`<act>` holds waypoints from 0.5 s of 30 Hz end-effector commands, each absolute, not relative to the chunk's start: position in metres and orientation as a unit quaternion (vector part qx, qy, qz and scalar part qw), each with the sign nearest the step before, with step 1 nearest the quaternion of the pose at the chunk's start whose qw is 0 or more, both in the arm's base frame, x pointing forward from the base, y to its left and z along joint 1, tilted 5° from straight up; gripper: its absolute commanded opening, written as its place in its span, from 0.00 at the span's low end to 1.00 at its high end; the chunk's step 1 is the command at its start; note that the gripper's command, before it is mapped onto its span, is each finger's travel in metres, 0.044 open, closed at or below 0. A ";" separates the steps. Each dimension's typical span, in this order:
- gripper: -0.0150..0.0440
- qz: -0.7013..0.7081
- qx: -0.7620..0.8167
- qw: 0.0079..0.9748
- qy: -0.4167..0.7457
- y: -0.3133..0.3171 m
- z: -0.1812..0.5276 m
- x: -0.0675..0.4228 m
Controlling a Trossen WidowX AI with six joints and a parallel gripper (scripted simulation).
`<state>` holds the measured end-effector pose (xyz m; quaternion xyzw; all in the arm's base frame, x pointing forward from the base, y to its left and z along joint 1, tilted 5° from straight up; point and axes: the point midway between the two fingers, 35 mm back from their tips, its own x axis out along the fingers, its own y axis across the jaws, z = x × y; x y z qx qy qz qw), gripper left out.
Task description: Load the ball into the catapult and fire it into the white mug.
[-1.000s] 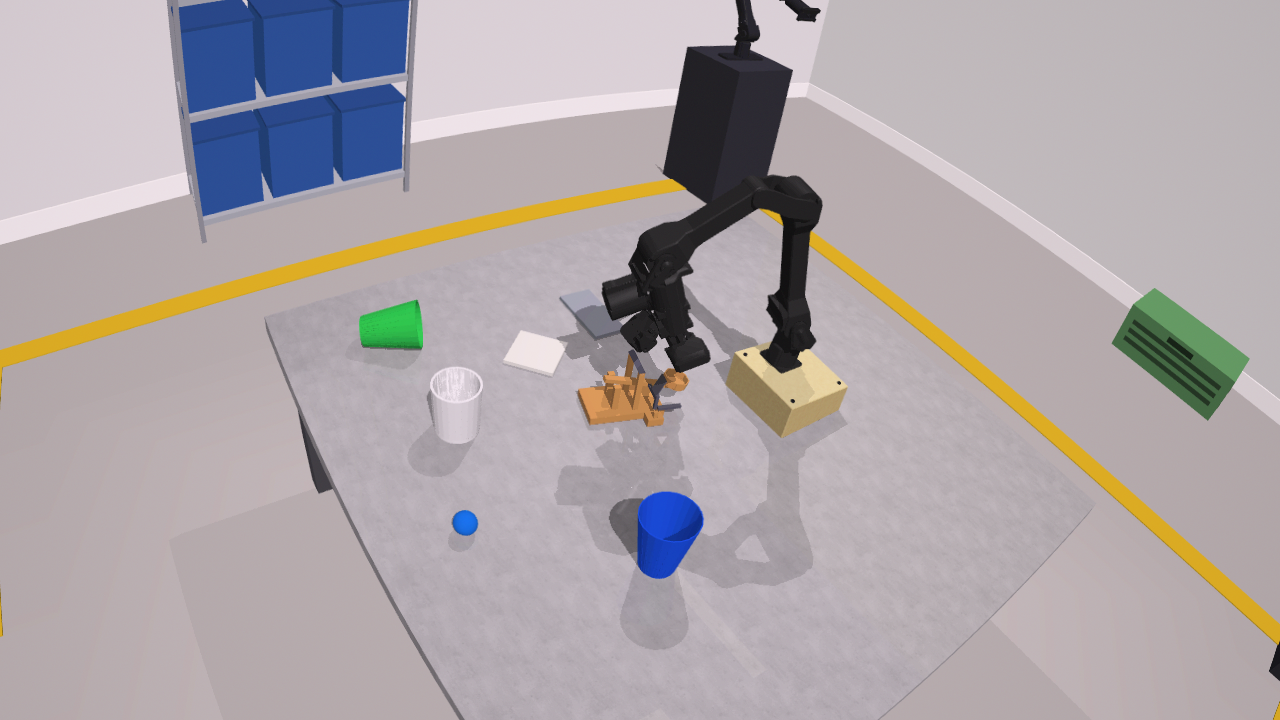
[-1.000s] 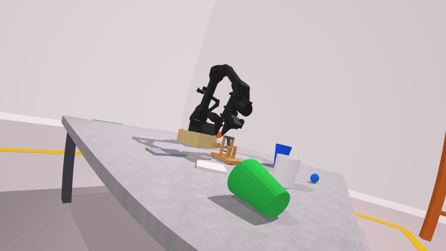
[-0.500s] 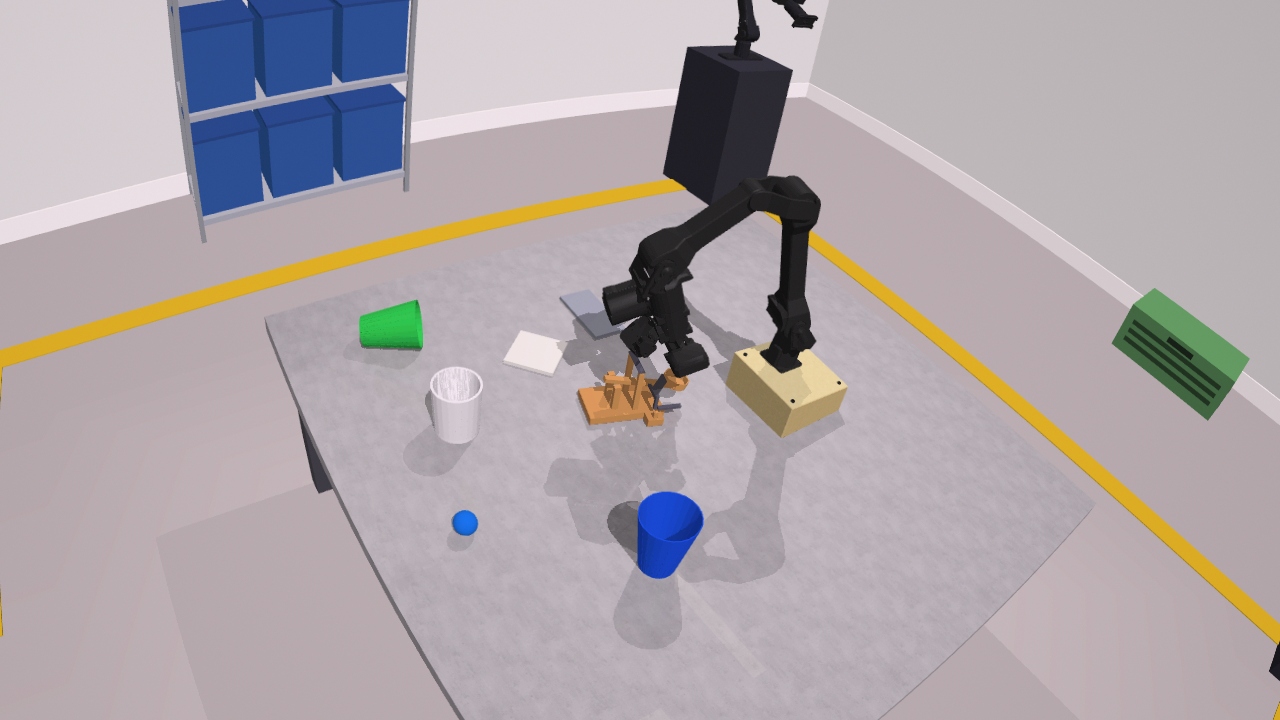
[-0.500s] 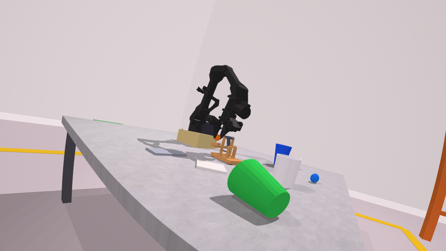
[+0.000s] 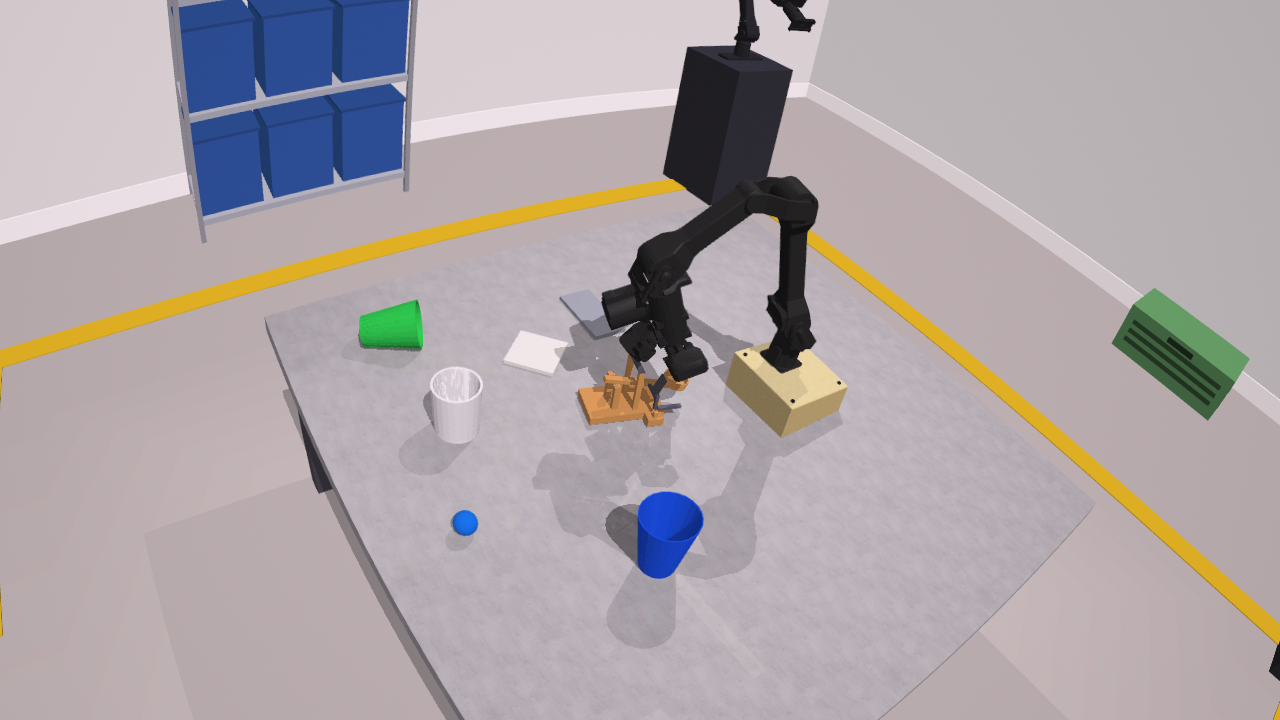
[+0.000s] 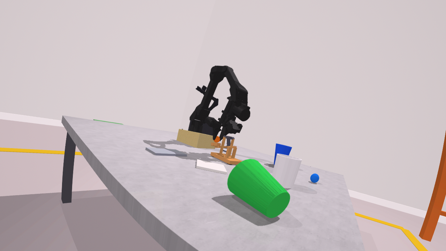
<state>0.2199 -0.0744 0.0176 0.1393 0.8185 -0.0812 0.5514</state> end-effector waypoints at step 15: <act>1.00 -0.082 0.137 0.560 0.813 -0.078 0.128 0.224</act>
